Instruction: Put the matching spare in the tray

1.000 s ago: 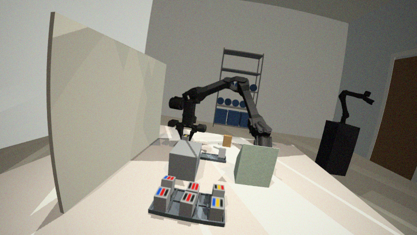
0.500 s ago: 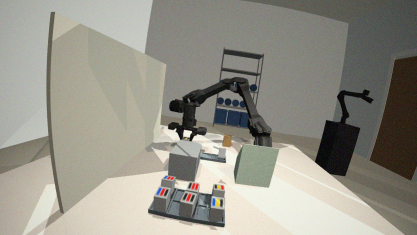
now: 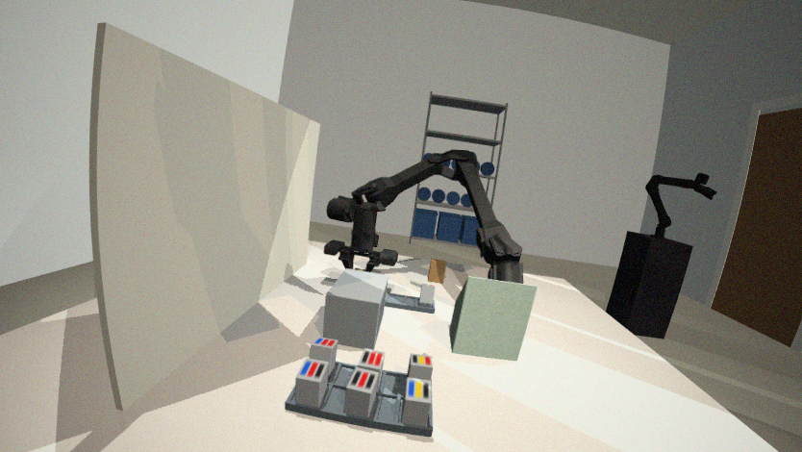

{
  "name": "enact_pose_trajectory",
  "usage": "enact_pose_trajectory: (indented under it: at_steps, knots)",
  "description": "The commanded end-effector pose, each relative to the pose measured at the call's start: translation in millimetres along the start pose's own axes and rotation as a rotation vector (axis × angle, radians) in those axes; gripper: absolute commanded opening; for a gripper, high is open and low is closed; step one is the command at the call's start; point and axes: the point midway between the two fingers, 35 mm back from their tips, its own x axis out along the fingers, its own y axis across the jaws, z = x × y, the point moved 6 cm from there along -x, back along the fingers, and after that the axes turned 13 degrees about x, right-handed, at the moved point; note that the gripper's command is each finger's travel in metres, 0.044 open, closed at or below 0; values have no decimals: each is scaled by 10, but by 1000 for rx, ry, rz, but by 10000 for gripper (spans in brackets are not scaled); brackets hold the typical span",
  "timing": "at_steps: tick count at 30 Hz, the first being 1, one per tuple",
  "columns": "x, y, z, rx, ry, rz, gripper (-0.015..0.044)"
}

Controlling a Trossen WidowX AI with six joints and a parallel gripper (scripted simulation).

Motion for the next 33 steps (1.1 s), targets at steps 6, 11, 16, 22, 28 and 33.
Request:
enact_pose_trajectory:
  at_steps: [6,11,16,22,28,33]
  knots:
    - [44,-11,5,0,-2,0,26]
    - [44,-11,5,0,-2,0,157]
    - [44,-11,5,0,-2,0,289]
    - [44,-11,5,0,-2,0,440]
    - [-575,27,-25,-4,9,-3,440]
    - [-1022,-21,-5,-8,8,-3,440]
